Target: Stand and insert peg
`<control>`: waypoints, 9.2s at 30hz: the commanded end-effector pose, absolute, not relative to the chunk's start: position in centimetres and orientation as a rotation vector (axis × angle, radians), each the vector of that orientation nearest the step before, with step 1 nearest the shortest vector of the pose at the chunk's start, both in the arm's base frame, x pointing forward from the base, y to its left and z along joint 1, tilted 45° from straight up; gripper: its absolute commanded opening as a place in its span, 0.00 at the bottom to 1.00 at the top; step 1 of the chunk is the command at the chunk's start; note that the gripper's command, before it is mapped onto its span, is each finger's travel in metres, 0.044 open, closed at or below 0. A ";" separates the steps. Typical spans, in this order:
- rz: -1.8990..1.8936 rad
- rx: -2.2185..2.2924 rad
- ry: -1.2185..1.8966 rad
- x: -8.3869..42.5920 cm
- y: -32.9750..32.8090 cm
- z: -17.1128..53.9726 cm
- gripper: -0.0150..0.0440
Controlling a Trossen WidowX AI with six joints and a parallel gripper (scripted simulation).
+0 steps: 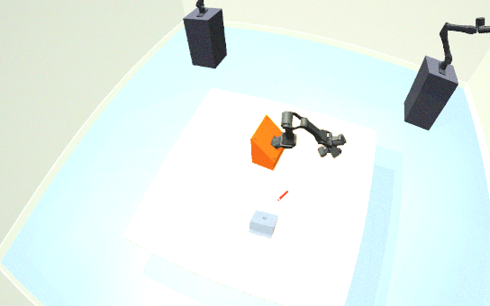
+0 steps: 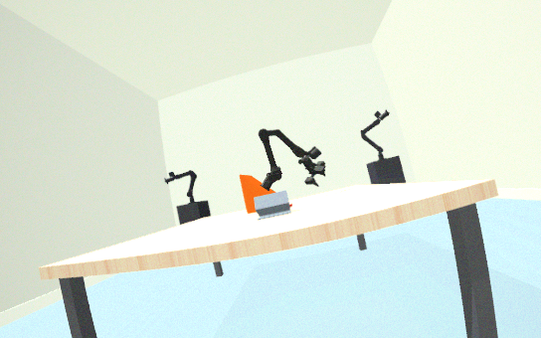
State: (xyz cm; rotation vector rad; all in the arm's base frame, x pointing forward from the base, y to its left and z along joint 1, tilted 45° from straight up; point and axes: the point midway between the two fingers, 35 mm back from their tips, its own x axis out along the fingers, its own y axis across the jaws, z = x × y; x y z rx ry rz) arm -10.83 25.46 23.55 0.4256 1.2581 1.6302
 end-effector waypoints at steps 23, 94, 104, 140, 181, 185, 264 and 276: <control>0.850 0.403 1.287 12.6 26.7 15.9 1.00; 0.305 0.948 1.528 28.0 13.2 5.2 1.00; 0.308 0.951 1.527 28.0 13.9 4.7 0.87; 0.291 0.949 1.489 27.8 13.7 4.9 0.34; 0.113 0.947 1.163 26.0 12.9 6.8 0.34; 0.097 0.946 1.131 25.8 12.8 6.9 0.34; -0.219 0.887 0.500 21.1 13.3 9.1 0.34; -0.265 0.871 0.405 20.4 13.6 9.1 0.34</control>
